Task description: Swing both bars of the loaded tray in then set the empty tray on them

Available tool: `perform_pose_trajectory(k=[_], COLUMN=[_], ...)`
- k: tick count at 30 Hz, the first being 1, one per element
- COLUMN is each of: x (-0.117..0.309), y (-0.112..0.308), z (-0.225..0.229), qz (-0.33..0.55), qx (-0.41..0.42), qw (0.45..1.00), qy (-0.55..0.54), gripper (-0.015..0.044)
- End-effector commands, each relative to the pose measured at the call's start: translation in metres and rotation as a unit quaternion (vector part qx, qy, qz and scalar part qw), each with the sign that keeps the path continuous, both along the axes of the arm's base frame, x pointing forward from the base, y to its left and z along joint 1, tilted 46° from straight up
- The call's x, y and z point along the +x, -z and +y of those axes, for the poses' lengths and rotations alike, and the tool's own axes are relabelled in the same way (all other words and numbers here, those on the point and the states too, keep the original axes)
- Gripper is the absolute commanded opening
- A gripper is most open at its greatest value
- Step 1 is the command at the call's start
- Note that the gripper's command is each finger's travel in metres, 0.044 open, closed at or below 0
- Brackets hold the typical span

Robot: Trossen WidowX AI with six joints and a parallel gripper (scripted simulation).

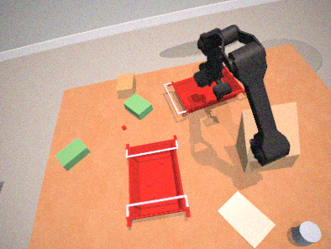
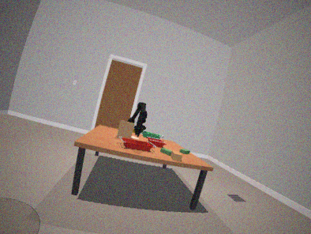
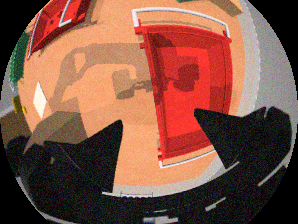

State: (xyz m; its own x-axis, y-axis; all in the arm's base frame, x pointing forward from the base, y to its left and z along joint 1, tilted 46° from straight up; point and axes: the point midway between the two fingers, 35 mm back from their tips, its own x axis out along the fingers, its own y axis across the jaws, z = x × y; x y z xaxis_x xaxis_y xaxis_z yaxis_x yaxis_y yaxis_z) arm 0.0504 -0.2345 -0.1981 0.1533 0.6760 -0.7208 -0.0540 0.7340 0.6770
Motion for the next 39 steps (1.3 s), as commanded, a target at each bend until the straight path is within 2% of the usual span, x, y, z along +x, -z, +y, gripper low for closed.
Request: perform_pose_trajectory(k=[1,7,19,25,39], x=[-0.007,-0.005,0.006,0.007,0.007], y=[0.007,0.014,0.065,0.068,0.068], z=[0.004,0.010,0.059,0.062,0.062], qz=[-0.009,-0.009,-0.010,-0.010,-0.010], qx=[0.000,0.000,0.000,0.000,0.000], qw=[1.000,1.000,1.000,1.000,1.000], qy=[-0.016,-0.016,-0.016,-0.016,-0.016], gripper=[0.0440,0.0440,0.0440,0.0440,0.0235])
